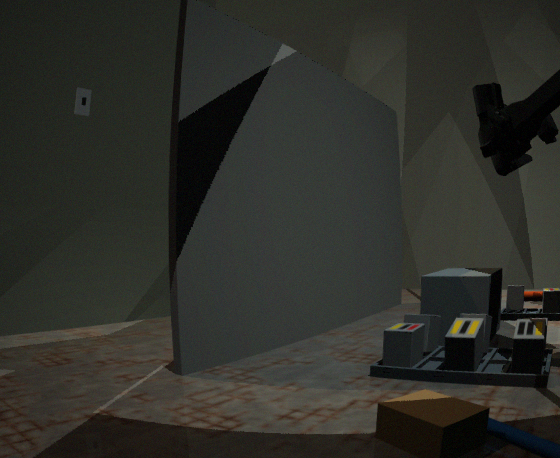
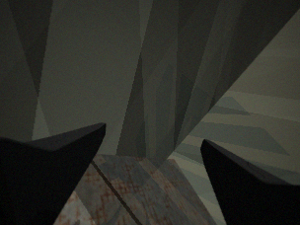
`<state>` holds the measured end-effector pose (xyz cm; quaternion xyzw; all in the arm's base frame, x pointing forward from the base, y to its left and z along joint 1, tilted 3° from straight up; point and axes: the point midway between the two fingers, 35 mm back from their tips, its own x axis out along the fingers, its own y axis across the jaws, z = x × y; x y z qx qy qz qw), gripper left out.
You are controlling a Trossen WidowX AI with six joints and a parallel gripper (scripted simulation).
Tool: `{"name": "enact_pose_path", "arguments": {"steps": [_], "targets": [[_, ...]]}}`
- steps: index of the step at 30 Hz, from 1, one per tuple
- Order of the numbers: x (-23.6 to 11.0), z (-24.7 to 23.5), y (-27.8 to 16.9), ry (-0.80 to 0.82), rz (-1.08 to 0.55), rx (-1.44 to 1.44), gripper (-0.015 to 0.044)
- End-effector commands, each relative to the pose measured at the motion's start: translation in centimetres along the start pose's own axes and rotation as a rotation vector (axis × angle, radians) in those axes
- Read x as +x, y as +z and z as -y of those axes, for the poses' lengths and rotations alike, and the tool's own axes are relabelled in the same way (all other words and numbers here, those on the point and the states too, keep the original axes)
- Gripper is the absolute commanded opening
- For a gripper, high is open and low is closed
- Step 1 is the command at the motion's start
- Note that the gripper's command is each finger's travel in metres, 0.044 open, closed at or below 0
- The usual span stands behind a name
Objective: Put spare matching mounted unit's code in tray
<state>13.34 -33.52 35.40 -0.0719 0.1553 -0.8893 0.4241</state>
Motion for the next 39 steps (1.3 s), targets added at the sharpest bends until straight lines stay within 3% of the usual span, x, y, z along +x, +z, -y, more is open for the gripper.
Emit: {"name": "enact_pose_path", "arguments": {"steps": [1,8,16,22,30,39], "targets": [[0.0,0.0,0.0,0.000,0.000,0.000,0.0426],[-0.5,-0.9,0.3,0.044,0.011,-0.021,0.0440],[-9.1,-10.0,1.1,0.581,0.086,-0.285,0.0440],[-17.2,-13.4,-1.0,0.940,0.064,-0.485,0.0440],[-26.2,-13.1,-4.9,1.289,-0.035,-0.728,0.0440],[-34.8,-7.8,-9.9,1.592,-0.248,-1.042,0.0440]]}}
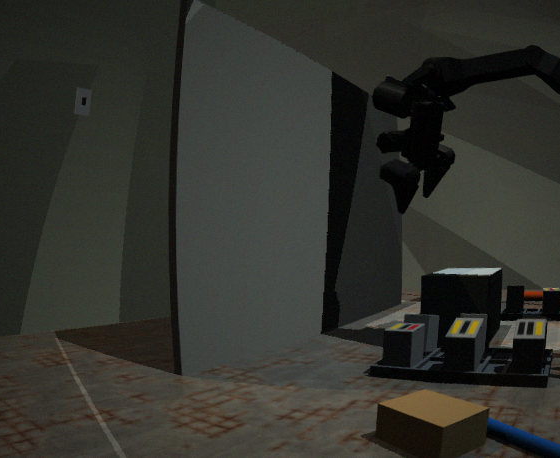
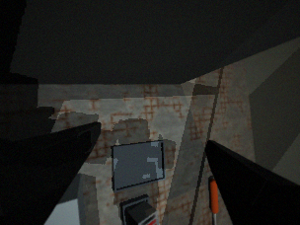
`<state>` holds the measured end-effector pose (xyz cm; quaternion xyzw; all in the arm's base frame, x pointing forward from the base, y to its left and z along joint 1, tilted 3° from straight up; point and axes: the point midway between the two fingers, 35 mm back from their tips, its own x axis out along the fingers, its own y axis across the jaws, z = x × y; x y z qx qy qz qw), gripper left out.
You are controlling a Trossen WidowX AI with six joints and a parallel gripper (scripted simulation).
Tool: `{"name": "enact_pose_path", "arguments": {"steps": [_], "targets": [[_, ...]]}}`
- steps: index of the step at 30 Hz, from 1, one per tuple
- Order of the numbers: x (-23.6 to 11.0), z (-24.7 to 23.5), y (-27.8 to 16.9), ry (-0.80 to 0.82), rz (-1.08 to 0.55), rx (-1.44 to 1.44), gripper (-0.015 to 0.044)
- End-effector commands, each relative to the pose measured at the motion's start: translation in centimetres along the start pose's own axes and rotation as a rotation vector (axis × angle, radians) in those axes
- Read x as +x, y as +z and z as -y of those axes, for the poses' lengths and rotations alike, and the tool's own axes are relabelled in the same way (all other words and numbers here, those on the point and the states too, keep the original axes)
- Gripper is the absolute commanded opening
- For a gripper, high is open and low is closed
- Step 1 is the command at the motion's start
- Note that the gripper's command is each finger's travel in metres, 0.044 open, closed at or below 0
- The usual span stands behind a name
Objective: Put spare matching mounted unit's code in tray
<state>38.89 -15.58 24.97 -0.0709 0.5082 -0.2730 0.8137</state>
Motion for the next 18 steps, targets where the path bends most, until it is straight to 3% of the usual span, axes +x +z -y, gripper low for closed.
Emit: {"name": "enact_pose_path", "arguments": {"steps": [1,6,18], "targets": [[-3.1,-6.9,-2.6,0.265,-0.165,-0.105,0.0440],[-6.3,-11.1,-5.3,0.434,-0.316,-0.172,0.0440],[-6.6,-11.4,-5.5,0.446,-0.329,-0.176,0.0440]]}}
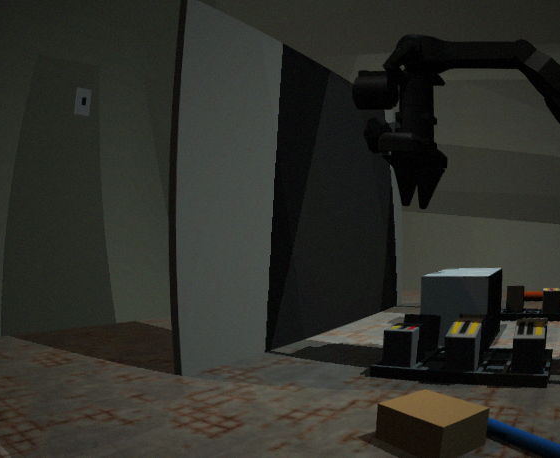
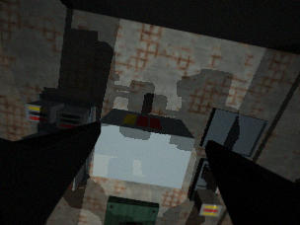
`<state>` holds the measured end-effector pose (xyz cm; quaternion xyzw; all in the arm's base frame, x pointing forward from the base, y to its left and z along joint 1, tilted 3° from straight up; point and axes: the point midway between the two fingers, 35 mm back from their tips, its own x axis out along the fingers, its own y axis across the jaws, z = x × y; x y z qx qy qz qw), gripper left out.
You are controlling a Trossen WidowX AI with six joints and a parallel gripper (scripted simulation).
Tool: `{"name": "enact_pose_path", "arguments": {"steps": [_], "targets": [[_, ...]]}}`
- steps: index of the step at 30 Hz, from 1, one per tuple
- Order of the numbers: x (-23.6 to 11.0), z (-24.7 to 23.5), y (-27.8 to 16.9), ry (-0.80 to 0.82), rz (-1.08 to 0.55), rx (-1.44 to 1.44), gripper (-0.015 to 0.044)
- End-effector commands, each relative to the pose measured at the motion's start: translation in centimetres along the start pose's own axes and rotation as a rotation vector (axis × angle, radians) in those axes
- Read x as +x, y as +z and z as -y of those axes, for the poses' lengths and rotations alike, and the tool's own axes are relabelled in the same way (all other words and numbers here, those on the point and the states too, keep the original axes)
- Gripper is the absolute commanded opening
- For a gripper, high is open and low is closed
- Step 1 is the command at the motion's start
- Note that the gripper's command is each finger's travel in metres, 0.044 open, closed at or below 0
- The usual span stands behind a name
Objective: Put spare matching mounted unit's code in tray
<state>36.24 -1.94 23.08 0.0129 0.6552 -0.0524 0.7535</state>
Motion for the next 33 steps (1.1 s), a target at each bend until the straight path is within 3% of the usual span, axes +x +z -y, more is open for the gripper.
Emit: {"name": "enact_pose_path", "arguments": {"steps": [1,13,23,29,33], "targets": [[0.0,-0.2,-0.1,0.009,-0.008,0.003,0.0440],[0.0,-1.3,-0.6,0.013,-0.011,-0.056,0.0440],[1.8,-13.5,-12.3,0.067,-0.049,-0.964,0.0440],[3.8,-16.2,-20.8,0.093,-0.064,-1.503,0.0440],[4.0,-16.3,-21.8,0.095,-0.066,-1.563,0.0440]]}}
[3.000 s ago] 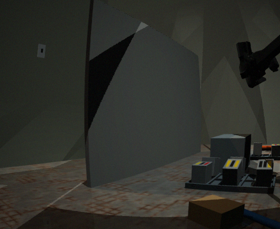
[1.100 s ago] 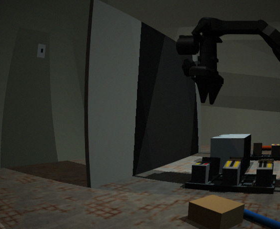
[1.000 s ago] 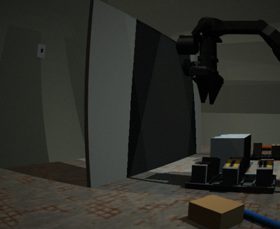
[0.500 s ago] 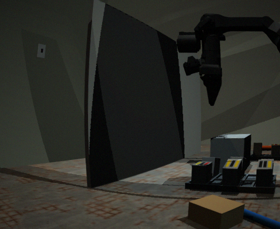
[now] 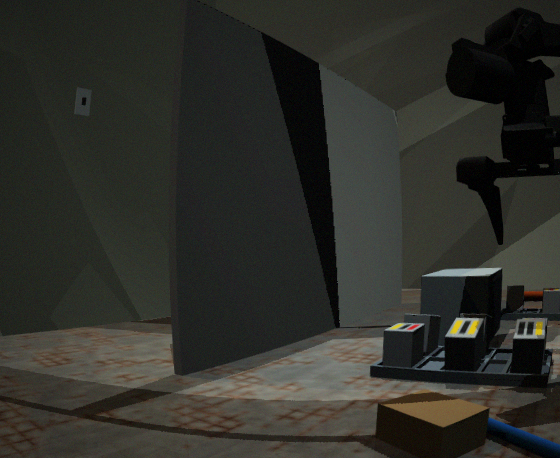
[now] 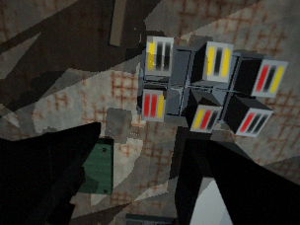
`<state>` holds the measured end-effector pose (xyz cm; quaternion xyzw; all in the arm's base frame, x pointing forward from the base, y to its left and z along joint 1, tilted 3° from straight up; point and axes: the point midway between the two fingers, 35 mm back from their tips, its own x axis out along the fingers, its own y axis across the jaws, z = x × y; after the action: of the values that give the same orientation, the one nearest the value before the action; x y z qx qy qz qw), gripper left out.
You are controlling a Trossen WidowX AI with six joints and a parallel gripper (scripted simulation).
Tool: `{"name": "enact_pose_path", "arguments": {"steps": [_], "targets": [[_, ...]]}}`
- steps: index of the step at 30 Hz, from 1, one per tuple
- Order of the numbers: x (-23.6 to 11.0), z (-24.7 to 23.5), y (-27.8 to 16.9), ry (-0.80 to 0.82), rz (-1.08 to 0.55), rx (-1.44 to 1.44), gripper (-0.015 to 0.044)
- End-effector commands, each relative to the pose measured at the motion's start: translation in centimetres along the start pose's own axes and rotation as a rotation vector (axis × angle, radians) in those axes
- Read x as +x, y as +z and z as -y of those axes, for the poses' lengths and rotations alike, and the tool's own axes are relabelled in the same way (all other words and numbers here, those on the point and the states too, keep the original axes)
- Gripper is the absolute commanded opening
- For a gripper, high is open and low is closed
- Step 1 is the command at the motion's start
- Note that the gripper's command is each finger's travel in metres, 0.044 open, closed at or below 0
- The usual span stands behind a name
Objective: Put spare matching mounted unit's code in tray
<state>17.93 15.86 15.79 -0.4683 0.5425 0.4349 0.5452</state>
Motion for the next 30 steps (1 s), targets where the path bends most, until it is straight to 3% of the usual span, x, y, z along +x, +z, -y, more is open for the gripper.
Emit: {"name": "enact_pose_path", "arguments": {"steps": [1,5,11,30], "targets": [[0.5,-1.0,-0.1,-0.003,0.000,-0.085,0.0440],[0.5,-1.0,-0.1,-0.003,0.000,-0.085,0.0440],[4.3,0.2,0.0,-0.004,0.000,-0.085,0.0300],[5.9,0.1,0.1,-0.004,0.000,-0.085,0.0300]]}}
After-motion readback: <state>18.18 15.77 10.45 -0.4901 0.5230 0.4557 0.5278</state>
